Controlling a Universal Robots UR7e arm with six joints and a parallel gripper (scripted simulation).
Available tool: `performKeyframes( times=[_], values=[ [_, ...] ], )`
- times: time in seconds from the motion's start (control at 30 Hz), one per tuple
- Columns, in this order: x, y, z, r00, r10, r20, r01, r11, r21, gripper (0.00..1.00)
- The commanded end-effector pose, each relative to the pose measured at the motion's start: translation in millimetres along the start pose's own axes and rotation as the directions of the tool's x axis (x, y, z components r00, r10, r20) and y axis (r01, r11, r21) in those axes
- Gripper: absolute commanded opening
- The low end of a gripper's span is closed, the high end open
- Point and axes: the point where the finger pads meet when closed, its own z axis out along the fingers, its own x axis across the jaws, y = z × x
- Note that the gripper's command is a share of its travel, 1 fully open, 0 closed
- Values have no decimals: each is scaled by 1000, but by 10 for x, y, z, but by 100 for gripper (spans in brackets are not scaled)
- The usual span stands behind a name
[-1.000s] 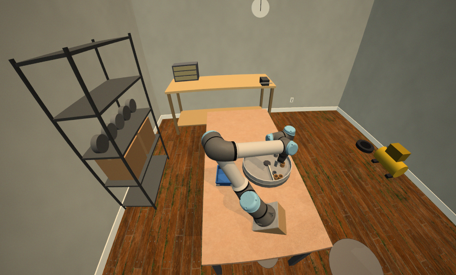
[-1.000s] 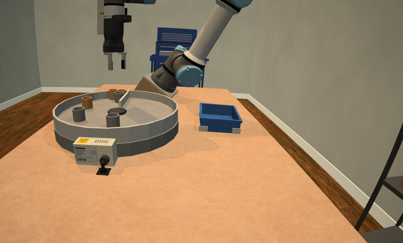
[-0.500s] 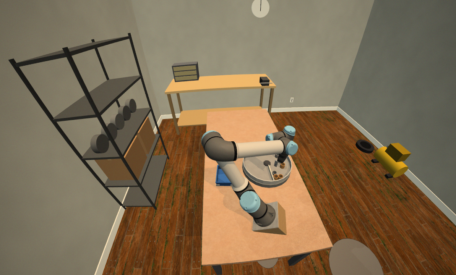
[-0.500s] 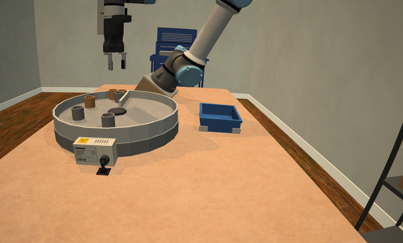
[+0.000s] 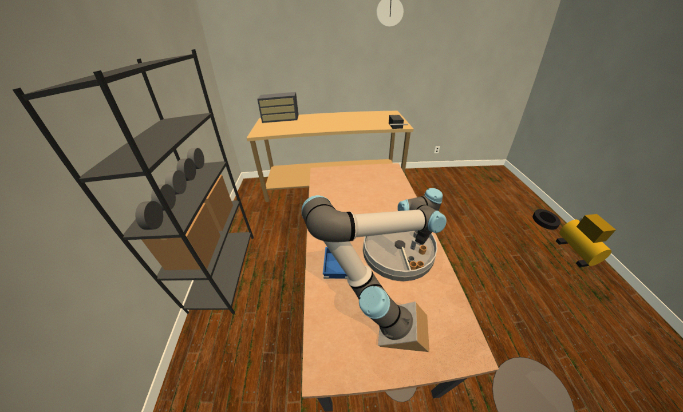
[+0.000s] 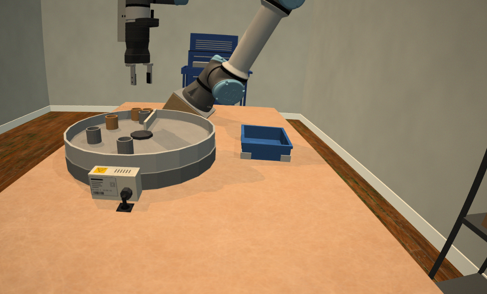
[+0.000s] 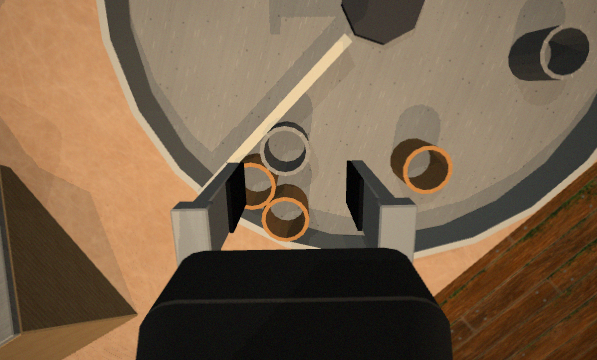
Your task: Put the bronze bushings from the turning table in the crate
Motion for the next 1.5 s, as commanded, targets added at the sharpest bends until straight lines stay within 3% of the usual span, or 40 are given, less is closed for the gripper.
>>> performKeyframes(
  times=[0.0,1.47],
  values=[
    [3,1,-4,1000,0,-1,0,1000,0,100],
    [3,1,-4,1000,0,-1,0,1000,0,100]
  ],
)
